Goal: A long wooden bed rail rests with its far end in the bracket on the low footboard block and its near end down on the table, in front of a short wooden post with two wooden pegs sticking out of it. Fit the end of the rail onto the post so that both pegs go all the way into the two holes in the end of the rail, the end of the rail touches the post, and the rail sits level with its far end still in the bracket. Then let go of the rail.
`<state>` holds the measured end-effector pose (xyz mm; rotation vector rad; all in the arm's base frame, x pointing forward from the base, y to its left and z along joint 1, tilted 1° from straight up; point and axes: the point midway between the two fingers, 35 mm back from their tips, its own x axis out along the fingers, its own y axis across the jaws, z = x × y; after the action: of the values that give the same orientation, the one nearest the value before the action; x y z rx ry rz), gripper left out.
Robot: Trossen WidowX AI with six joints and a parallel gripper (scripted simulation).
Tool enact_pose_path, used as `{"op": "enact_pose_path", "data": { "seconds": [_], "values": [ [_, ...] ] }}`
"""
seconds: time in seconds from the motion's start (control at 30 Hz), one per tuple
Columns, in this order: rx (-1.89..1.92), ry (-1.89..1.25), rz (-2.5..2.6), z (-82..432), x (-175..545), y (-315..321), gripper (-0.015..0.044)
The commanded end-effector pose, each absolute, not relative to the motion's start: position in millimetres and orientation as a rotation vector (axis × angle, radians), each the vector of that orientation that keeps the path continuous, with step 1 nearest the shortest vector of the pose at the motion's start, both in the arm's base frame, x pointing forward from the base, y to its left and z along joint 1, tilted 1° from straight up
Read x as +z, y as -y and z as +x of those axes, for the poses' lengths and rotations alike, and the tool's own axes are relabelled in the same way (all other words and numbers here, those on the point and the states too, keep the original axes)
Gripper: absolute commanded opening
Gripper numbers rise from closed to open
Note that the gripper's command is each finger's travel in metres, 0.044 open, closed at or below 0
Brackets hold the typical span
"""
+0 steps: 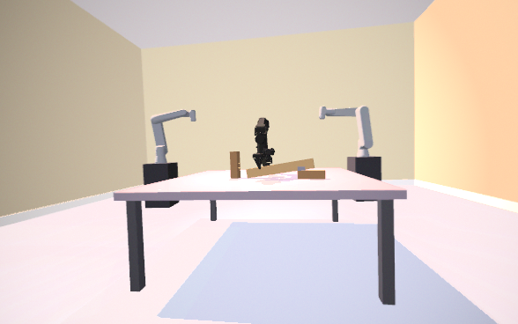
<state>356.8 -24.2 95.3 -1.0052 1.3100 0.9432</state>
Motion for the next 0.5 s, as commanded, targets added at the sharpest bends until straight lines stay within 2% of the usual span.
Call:
{"op": "enact_pose_path", "data": {
  "seconds": [0.0,0.47],
  "values": [
    [0.944,-1.314,-1.011,356.7,86.8,25.2,0.0440],
    [0.944,-1.314,-1.011,356.2,64.1,25.5,0.0440]
  ]
}}
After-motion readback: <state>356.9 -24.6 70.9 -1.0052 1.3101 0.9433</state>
